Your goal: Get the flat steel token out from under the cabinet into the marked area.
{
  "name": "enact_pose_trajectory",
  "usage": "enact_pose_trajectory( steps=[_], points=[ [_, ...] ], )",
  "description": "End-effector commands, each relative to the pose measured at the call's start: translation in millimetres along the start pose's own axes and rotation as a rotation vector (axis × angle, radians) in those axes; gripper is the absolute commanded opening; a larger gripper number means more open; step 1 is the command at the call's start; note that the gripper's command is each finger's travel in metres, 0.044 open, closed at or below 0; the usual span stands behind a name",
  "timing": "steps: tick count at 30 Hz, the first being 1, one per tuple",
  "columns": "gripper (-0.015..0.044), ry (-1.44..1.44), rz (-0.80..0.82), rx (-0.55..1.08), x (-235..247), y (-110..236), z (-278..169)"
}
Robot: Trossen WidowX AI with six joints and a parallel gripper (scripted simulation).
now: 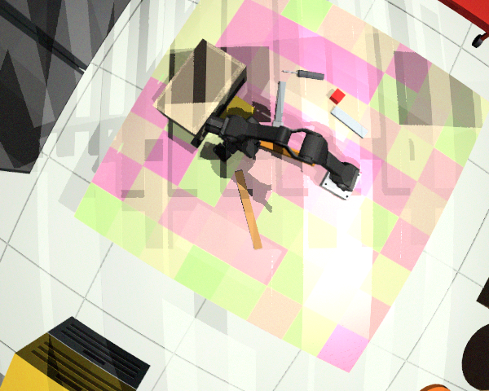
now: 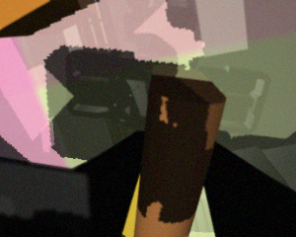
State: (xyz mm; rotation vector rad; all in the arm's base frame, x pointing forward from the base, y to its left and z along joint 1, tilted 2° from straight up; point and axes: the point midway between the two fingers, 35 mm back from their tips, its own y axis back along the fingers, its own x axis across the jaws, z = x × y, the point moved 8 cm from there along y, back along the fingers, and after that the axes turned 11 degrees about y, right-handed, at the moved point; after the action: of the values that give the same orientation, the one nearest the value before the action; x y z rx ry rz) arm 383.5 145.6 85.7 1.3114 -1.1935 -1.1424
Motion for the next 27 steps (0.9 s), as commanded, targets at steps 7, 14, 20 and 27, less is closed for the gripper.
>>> enact_pose_trajectory(
  steps=[7,14,20,27],
  points=[
    [0.0000,-0.005,0.011,0.004,7,-1,0],
    [0.0000,-0.005,0.011,0.003,5,-1,4],
    [0.0000,-0.005,0.011,0.003,3,-1,10],
    [0.0000,-0.005,0.011,0.002,1,-1,17]
  ],
)
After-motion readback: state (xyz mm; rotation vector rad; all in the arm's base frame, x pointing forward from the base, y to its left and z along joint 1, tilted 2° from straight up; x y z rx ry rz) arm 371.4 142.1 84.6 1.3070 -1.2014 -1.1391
